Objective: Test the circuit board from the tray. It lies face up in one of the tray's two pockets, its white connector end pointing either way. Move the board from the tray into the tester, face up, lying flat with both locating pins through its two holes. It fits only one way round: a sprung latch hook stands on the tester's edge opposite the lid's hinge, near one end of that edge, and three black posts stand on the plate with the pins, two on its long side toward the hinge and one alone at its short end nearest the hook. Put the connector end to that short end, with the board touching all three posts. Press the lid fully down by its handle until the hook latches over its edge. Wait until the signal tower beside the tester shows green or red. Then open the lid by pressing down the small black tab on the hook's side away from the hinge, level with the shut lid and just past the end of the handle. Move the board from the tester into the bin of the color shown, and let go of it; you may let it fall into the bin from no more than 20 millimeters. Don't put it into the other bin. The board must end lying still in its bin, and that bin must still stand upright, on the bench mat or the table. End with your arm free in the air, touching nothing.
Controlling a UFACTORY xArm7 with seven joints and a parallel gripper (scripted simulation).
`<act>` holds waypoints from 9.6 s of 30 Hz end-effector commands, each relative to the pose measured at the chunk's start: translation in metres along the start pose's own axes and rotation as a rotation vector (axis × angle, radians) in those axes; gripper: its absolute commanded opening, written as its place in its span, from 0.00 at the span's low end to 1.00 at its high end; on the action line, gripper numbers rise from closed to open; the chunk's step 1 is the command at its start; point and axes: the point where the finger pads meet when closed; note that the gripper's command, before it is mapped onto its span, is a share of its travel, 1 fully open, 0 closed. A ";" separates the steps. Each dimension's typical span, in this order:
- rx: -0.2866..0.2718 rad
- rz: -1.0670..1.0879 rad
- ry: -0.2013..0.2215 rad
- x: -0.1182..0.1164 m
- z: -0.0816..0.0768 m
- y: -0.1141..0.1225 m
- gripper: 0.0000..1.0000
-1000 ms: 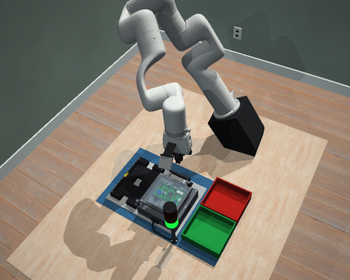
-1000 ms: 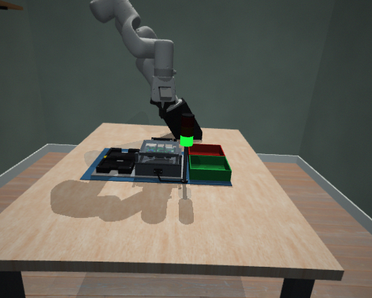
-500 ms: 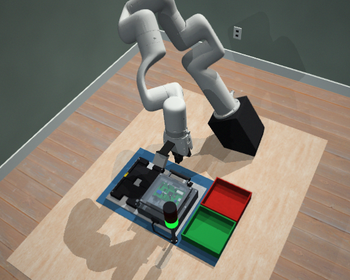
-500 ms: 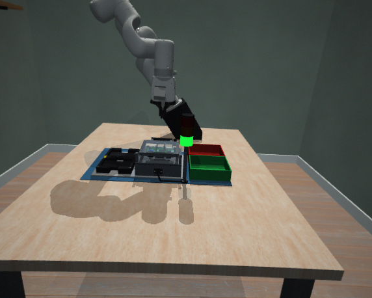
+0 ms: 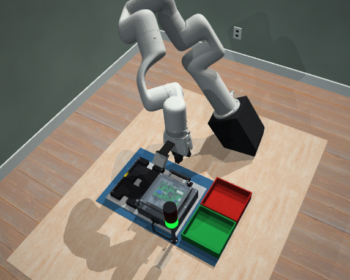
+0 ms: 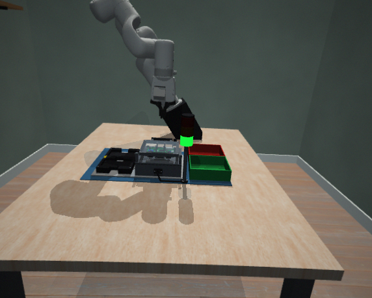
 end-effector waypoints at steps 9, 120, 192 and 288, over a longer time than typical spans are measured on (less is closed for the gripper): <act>0.004 0.000 -0.001 0.000 -0.001 -0.001 0.00; 0.004 0.000 -0.001 -0.062 0.075 -0.016 0.00; 0.004 0.000 -0.001 -0.063 0.099 -0.017 0.00; 0.003 -1.456 0.002 -0.063 0.039 -0.017 0.00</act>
Point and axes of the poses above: the point where the finger pads meet when closed, its own z axis out along the fingers, its own x axis across the jaws, y = z × x, and after that the axes turned 13 degrees about -z, right-handed
